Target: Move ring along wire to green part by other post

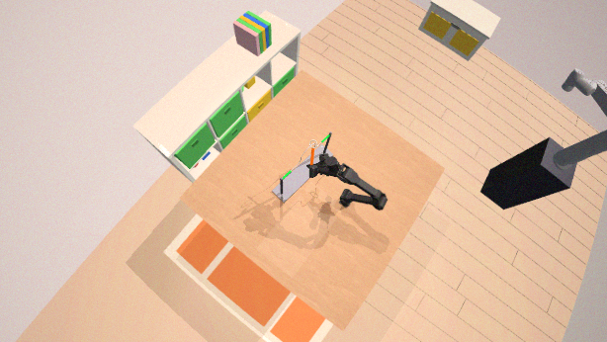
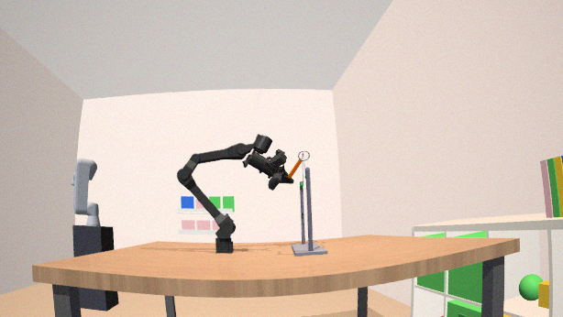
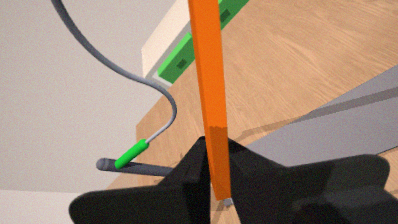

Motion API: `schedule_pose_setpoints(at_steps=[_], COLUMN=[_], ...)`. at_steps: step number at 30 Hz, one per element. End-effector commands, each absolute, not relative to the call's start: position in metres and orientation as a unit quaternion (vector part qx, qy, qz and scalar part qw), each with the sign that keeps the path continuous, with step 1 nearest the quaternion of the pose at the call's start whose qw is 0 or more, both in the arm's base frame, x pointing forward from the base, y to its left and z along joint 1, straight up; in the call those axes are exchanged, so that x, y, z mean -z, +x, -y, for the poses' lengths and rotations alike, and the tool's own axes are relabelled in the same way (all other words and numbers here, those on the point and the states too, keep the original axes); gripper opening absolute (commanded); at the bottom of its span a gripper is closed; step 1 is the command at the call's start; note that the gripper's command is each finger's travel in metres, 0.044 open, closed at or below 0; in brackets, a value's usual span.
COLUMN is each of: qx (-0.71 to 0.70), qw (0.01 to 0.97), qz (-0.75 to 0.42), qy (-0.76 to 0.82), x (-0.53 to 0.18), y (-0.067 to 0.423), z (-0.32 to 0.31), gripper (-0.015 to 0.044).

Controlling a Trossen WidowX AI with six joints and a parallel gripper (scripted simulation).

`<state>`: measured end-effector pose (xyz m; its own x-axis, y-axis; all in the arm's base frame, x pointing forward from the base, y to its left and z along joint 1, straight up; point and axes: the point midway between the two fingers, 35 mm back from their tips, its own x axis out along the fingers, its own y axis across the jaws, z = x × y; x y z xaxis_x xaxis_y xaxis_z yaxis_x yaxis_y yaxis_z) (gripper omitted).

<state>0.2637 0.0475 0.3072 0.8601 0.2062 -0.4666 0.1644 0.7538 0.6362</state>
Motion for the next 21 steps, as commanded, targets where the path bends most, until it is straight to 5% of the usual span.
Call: schedule_pose_setpoints(at_steps=[1,21], qx=[-0.001,0.062], qw=[0.91,0.946], qz=[-0.263,-0.277], qy=[0.321,0.159], x=[-0.309,-0.301], y=[0.264,0.262], z=[-0.045,-0.03], gripper=[-0.015,-0.015])
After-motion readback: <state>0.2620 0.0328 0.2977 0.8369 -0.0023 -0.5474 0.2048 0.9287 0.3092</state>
